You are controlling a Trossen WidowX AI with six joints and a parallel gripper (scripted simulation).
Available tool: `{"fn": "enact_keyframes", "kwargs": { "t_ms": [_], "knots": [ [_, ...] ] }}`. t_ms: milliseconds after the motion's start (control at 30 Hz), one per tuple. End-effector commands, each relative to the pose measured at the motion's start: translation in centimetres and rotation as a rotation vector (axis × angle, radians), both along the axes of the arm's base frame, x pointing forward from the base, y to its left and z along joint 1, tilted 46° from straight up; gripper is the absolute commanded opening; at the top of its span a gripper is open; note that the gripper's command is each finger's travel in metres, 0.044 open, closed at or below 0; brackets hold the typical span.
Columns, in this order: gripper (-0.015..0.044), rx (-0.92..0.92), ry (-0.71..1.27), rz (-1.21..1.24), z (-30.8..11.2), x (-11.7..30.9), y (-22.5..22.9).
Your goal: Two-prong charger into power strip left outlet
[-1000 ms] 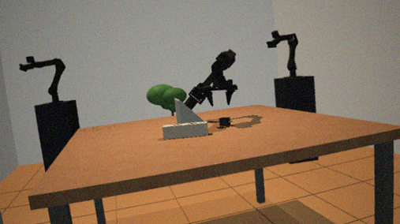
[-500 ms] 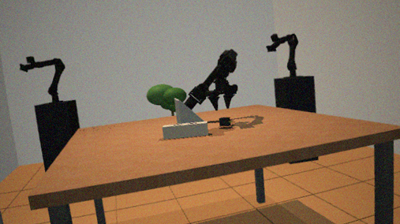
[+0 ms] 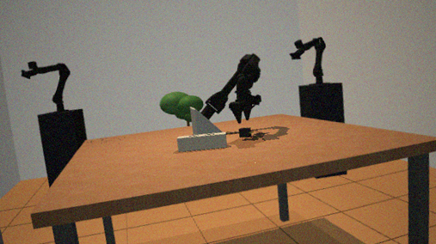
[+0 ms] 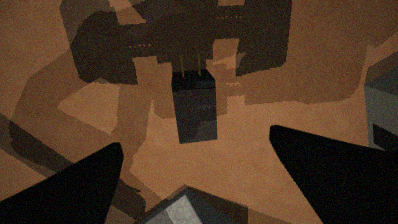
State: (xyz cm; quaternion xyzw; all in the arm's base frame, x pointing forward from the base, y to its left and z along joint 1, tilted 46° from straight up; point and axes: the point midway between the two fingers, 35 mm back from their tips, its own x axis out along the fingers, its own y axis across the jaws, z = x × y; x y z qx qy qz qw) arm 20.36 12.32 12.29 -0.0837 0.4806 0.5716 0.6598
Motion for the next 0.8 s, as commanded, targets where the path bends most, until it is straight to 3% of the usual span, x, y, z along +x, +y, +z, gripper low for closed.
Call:
{"fn": "enact_keyframes", "kwargs": {
  "t_ms": [0, 767],
  "knots": [
    [0.0440, -0.002, -0.013, 0.008, 0.0, 0.2, 0.1],
    [0.0440, -0.003, -0.014, 0.008, -2.3, 0.1, 2.3]
  ]
}}
